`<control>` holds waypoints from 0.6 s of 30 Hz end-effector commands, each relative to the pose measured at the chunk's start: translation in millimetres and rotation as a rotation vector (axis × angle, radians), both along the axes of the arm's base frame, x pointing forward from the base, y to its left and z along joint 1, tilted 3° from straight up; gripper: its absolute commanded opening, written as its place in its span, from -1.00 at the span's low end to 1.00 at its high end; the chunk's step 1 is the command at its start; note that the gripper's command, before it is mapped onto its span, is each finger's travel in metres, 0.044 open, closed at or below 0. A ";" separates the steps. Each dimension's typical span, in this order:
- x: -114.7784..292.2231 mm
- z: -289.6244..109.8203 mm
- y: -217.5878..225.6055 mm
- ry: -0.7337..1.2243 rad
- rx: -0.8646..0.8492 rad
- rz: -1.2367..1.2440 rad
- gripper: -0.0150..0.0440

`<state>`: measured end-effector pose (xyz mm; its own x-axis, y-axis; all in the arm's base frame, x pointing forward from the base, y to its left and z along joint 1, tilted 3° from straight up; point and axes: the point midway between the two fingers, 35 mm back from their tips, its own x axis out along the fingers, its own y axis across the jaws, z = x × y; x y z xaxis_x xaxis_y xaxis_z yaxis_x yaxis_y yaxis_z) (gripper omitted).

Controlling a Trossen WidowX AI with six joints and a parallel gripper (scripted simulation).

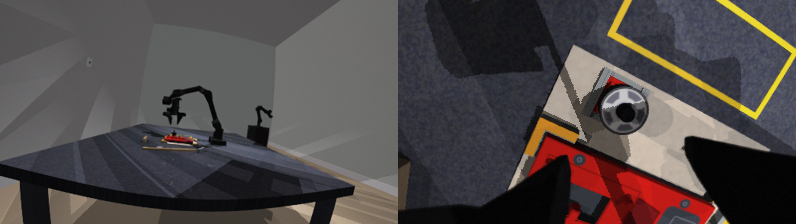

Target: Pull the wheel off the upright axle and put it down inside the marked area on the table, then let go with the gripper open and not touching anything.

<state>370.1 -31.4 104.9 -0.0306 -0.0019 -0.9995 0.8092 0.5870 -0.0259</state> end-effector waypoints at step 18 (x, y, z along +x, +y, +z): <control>-5.5 -10.0 -11.5 -0.023 0.037 -0.630 0.53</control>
<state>364.9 -43.5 103.0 0.0131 0.0395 -0.9991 0.9999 0.0069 0.0133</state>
